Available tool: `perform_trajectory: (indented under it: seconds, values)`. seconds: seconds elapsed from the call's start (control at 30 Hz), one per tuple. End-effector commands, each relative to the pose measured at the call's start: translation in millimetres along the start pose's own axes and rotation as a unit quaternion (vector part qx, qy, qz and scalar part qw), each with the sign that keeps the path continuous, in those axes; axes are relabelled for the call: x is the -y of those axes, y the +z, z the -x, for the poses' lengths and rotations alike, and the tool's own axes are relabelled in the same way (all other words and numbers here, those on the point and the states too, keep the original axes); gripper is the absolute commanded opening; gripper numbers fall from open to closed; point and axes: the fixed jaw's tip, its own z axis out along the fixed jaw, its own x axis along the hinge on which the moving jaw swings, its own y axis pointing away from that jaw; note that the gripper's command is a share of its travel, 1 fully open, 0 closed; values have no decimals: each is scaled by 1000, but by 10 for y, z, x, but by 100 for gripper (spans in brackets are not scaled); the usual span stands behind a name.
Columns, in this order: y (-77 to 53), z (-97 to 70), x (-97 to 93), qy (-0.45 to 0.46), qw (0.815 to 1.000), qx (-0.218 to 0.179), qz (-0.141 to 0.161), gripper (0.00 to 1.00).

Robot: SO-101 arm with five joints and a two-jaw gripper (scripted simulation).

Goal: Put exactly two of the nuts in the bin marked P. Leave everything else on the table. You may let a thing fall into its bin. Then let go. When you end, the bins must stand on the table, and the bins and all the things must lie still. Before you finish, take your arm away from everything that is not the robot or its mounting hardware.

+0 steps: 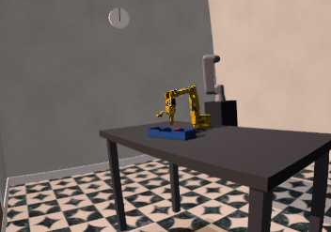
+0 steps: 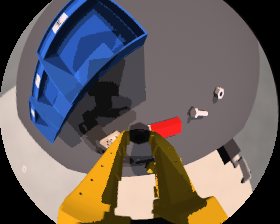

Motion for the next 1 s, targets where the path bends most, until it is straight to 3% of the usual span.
perform_trajectory:
  seconds: [0.0,0.43,0.97]
  values:
    - [-159,47,-113,-26,999,39,18,0]
    - [-170,36,-166,-41,998,41,19,0]
    - [-255,-60,-581,-163,984,60,30,0]
